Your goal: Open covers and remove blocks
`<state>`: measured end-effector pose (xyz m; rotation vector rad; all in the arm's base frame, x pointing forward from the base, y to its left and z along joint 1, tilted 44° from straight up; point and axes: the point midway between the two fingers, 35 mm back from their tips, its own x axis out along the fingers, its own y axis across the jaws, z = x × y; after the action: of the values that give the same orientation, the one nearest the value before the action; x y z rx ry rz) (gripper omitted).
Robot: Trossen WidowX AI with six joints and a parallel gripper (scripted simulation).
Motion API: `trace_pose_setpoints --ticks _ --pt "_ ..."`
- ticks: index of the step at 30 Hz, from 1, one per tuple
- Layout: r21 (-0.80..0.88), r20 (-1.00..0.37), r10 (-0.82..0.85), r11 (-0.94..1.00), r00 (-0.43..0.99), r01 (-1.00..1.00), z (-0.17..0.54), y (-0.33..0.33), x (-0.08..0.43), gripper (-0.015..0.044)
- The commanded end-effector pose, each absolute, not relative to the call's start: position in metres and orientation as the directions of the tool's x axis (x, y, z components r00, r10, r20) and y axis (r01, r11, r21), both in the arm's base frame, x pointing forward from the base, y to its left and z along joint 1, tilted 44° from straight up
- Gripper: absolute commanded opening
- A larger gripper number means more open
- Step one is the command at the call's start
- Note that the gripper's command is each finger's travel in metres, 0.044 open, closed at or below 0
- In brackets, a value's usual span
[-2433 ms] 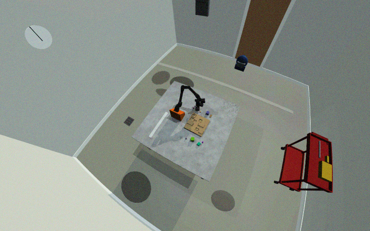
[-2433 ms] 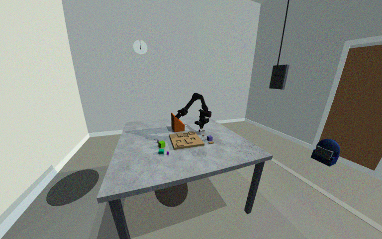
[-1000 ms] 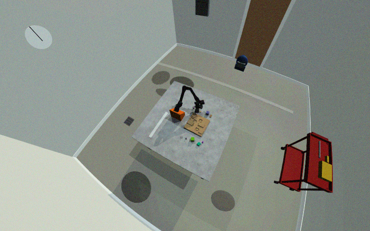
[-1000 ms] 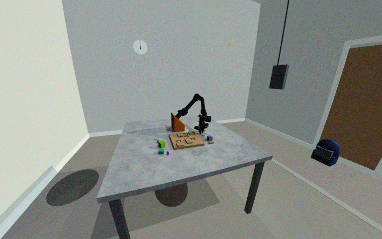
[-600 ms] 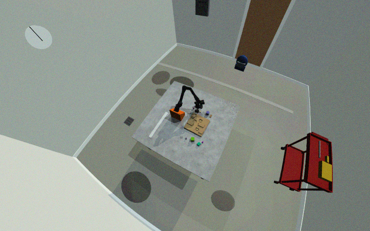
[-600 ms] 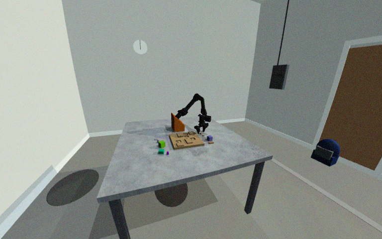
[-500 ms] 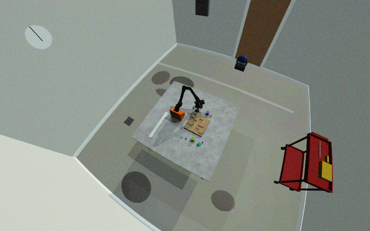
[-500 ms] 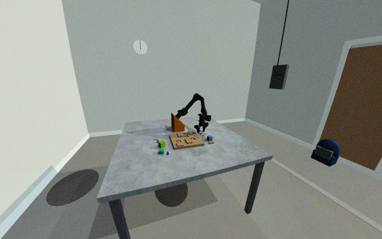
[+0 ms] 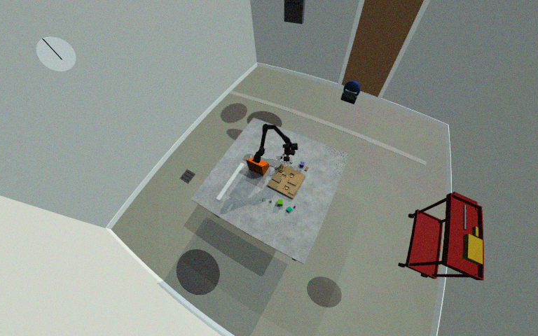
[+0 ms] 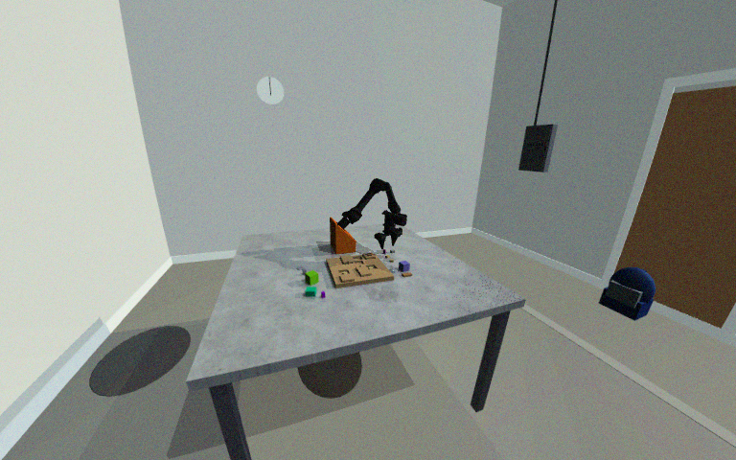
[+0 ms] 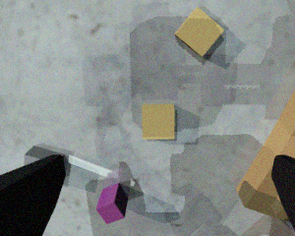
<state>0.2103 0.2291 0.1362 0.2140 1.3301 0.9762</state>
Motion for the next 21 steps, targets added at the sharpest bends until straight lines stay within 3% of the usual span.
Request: trace_pose_setpoints --ticks 1,4,21 --pt "0.644 -0.709 0.701 0.599 -0.075 -0.476 0.146 0.222 0.21 0.044" --pt "0.644 -0.709 0.702 0.599 -0.075 -0.476 0.149 0.218 0.209 0.044" --pt "0.669 -0.737 0.674 0.714 -0.06 -0.207 0.116 0.191 0.277 0.0"
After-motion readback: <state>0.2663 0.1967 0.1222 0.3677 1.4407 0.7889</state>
